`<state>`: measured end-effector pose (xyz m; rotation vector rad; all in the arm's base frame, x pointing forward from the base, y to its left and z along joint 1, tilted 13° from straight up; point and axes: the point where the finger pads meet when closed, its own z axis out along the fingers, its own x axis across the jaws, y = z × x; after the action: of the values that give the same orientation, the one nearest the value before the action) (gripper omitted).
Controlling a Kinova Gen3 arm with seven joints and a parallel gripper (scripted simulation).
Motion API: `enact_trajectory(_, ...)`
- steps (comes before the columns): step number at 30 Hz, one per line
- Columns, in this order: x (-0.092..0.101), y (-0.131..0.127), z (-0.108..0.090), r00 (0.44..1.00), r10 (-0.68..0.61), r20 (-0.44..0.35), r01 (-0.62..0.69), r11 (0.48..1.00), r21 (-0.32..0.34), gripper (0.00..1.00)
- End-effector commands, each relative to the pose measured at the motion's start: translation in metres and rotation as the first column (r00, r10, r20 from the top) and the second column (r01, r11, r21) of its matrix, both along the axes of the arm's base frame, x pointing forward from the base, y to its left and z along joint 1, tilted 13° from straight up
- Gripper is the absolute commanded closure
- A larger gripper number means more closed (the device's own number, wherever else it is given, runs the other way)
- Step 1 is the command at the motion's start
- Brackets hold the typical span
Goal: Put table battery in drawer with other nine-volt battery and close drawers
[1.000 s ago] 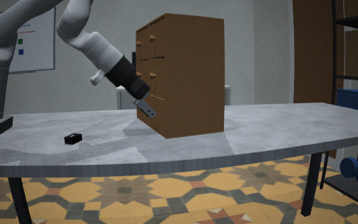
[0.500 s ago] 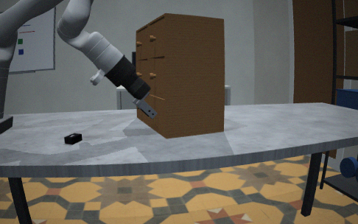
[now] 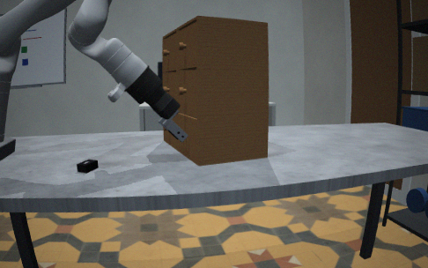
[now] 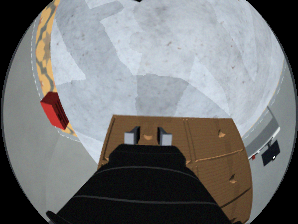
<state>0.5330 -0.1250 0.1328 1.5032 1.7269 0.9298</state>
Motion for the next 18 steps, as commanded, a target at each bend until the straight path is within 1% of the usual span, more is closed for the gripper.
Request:
enact_trajectory(1,0.0003,-0.0002,0.0009,1.000,0.000,0.002,0.000,1.000,0.000,0.33)
enact_trajectory(9,0.0003,-0.0002,0.0009,1.000,0.000,0.002,0.000,1.000,0.000,0.33)
enact_trajectory(10,0.0003,-0.0002,0.0009,1.000,0.000,0.002,0.000,1.000,0.000,0.63)
enact_trajectory(18,0.0003,-0.0002,0.0009,1.000,0.000,0.002,0.000,1.000,0.000,0.63)
